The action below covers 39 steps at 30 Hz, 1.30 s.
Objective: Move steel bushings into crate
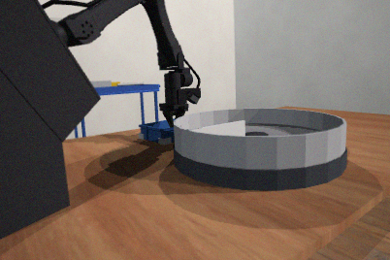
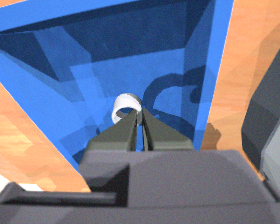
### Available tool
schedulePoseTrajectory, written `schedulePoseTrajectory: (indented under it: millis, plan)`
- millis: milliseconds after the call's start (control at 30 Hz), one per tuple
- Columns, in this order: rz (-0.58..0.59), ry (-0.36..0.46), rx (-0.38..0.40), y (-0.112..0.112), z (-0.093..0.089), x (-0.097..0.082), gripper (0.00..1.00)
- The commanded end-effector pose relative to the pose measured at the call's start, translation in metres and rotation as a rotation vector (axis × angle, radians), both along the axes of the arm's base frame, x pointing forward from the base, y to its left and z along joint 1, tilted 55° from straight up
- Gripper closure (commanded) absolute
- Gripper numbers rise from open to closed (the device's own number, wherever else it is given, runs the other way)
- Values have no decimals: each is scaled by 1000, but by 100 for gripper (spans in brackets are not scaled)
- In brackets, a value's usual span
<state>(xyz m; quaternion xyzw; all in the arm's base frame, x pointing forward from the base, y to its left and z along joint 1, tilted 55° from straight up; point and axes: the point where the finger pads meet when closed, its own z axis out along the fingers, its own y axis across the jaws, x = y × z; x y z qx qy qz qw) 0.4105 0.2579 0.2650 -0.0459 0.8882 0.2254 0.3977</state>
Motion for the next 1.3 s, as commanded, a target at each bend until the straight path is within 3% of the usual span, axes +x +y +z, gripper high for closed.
schedulePoseTrajectory:
  millis: [0, 900, 1267]
  plan:
    - [1, -39, 21, 2, 16, -5, 100]
    - [1, -39, 21, 2, 16, -5, 100]
    - [-3, -52, 31, 3, 28, -4, 100]
